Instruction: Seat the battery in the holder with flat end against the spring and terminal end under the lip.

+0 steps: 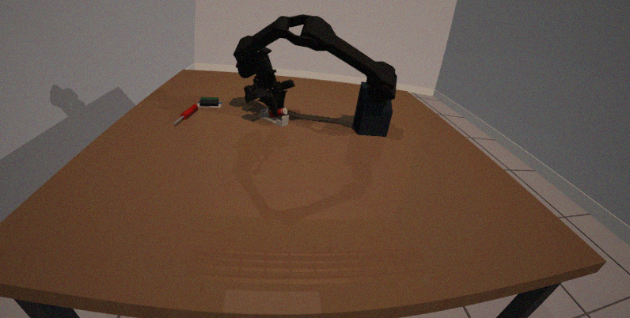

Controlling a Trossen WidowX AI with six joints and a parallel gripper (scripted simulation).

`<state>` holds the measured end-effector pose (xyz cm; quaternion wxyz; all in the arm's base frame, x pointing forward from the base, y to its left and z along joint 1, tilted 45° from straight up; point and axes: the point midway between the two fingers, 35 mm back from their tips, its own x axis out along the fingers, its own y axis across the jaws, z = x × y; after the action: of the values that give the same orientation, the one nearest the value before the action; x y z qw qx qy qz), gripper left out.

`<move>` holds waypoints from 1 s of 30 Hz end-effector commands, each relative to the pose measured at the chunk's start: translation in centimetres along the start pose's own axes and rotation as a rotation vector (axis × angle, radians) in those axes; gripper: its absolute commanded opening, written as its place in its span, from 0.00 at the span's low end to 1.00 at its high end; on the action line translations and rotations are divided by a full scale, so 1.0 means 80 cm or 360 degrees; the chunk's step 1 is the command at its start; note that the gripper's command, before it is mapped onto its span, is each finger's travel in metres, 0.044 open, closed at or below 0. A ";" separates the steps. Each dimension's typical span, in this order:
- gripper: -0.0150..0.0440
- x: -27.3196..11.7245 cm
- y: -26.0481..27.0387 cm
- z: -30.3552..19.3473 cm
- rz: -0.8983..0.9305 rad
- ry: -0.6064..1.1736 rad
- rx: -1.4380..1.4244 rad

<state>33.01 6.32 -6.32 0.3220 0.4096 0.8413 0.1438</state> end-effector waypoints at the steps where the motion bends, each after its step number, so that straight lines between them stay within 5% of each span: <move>1: 0.37 0.000 0.001 0.001 0.0008 0.0017 -0.0006; 30: 0.37 -0.011 0.001 0.025 0.0014 -0.0043 -0.0006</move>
<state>34.45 5.80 -7.35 0.3292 0.4135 0.8369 0.1425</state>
